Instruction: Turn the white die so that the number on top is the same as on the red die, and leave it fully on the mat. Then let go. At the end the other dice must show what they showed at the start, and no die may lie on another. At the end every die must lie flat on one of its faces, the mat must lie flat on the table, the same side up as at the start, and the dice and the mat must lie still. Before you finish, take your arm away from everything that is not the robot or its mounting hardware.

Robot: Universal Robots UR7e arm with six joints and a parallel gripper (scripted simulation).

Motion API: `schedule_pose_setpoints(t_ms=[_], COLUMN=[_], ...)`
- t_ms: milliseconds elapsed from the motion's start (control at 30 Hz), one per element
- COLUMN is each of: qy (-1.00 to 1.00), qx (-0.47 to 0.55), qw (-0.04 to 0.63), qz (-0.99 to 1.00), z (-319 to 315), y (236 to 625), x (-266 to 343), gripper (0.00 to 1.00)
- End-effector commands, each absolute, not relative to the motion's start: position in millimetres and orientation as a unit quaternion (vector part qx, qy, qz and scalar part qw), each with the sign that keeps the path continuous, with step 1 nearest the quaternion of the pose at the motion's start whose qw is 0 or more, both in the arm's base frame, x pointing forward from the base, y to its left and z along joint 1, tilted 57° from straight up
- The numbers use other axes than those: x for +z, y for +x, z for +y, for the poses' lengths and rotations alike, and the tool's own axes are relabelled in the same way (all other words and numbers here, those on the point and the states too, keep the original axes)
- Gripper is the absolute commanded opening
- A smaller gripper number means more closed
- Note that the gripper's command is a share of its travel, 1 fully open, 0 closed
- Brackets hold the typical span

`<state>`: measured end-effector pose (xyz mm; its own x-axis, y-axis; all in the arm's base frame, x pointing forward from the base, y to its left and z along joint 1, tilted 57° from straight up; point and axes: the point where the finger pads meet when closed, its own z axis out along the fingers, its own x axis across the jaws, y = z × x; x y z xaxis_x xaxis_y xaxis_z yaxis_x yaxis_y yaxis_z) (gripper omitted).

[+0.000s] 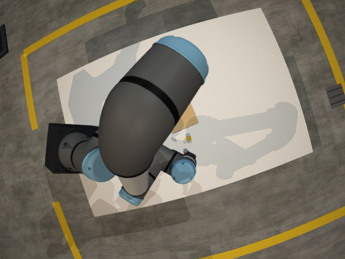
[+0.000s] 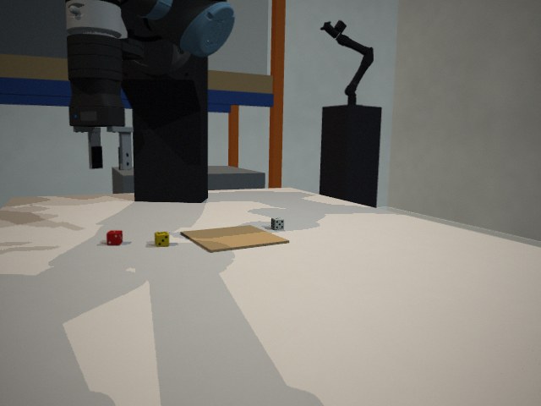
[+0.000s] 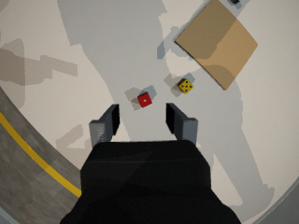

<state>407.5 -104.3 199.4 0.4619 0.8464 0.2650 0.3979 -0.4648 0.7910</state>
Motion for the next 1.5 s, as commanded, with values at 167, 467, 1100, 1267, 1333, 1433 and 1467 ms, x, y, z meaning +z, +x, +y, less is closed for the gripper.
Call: schedule_pose_setpoints(t_ms=[167, 467, 1100, 1267, 1333, 1433, 1467], qy=[0.787, 0.787, 0.787, 0.787, 0.787, 0.787, 0.787], qx=[0.335, 0.335, 0.335, 0.335, 0.335, 0.335, 0.335], qw=[0.336, 0.336, 0.336, 0.336, 0.336, 0.336, 0.336], qz=[0.394, 0.394, 0.394, 0.394, 0.394, 0.394, 0.394], z=[-109.0, -113.5, -122.5, -124.6, -125.3, -126.1, -126.4], y=[421.8, 435.3, 461.7, 467.9, 469.9, 472.5, 473.2], x=[190.4, 180.9, 162.4, 158.1, 156.7, 154.9, 154.4], gripper=[1.00, 1.00, 1.00, 1.00, 1.00, 1.00, 1.00])
